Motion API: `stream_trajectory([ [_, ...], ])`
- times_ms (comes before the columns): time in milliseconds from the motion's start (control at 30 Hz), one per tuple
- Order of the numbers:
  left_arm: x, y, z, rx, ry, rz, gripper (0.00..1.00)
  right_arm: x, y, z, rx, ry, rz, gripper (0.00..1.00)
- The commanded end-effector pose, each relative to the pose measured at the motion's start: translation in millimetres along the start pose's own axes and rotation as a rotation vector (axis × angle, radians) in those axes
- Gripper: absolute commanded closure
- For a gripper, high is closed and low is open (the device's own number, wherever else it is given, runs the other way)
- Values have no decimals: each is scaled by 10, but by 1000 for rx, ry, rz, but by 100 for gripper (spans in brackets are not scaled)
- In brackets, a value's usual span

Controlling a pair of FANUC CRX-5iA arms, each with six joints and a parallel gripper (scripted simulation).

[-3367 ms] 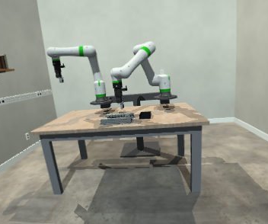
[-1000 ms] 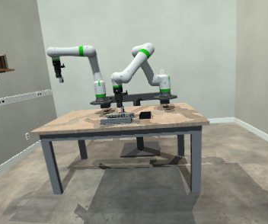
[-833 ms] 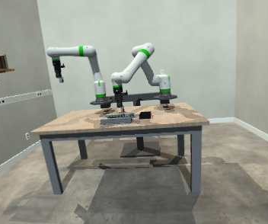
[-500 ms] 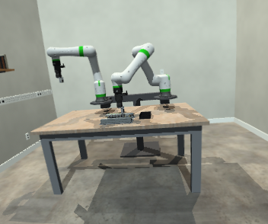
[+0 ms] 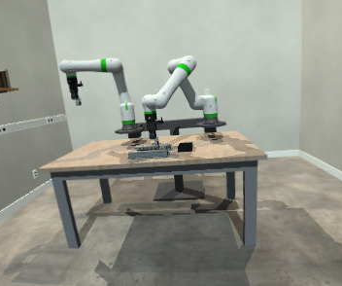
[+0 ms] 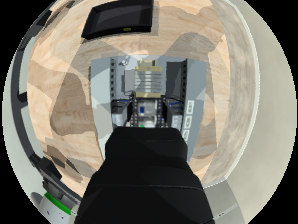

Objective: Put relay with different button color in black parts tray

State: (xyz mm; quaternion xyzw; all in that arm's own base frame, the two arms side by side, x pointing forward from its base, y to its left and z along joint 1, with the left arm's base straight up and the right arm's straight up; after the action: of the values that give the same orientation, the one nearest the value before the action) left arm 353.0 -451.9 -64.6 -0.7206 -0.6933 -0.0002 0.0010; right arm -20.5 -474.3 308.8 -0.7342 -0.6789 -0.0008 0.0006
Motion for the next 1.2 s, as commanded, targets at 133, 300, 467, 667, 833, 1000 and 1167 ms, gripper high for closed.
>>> stream_trajectory([
  [133,-7,5,81,-1,-2,0,2,-2,-1,-9,0,-2,0,0],
  [300,-7,5,108,-1,-2,0,2,-2,-1,-9,0,-2,0,0],
  [467,-7,5,138,-1,-2,0,2,-2,-1,-9,0,-2,0,0],
  [667,-7,5,151,-1,-2,0,2,-2,-1,-9,0,-2,0,0],
  [833,-7,5,152,-1,-2,0,2,-2,-1,-9,0,-2,0,0],
  [1000,-7,5,152,-1,-2,0,2,-2,-1,-9,0,-2,0,0],
  [1167,-7,5,152,-1,-2,0,2,-2,-1,-9,0,-2,0,0],
])
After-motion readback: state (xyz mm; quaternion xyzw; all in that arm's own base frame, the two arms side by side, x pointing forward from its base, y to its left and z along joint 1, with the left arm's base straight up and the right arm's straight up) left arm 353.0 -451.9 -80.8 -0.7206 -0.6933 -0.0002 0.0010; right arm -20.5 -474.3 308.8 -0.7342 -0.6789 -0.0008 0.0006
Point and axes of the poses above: on each arm, the point where the finger pads meet when closed, its own z axis out along the fingers, its own y axis across the jaws, x = y × z, the point moved 2 cm from there along -z, back along the fingers, and after that the axes turned 2 degrees about z, right-handed, at the moved point
